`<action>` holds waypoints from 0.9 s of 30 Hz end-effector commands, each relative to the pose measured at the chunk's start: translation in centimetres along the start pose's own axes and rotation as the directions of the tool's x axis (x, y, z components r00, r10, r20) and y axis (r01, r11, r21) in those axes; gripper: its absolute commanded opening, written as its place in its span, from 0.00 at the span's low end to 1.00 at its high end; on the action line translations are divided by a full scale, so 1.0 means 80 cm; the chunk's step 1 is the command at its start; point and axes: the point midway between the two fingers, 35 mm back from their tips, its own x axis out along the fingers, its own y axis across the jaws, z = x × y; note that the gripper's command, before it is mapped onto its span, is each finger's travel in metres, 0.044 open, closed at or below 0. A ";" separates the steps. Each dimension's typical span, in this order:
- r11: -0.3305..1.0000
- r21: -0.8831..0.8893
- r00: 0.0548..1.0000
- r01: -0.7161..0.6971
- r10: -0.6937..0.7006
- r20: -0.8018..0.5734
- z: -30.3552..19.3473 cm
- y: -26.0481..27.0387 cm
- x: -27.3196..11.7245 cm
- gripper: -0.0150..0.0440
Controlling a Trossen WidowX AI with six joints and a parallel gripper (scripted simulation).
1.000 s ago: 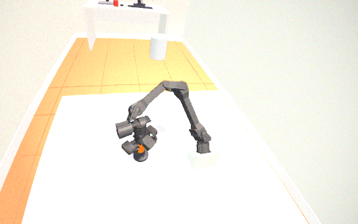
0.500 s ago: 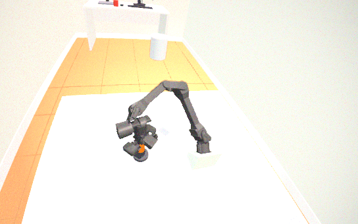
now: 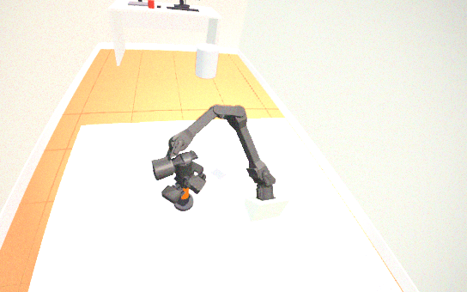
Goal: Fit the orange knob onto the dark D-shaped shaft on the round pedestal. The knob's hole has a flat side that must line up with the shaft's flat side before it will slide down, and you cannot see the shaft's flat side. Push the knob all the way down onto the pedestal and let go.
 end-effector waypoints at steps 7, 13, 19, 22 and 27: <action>1.000 -0.003 1.000 0.000 0.000 -0.005 0.000 0.002 0.004 0.25; 1.000 0.001 1.000 0.000 0.000 -0.005 -0.001 0.000 0.013 0.25; 1.000 0.001 1.000 0.000 0.000 -0.005 0.001 -0.001 0.020 0.25; 1.000 0.014 1.000 0.003 -0.003 0.000 -0.001 0.000 0.019 0.25; 1.000 0.014 1.000 0.003 -0.003 0.000 -0.001 0.000 0.019 0.25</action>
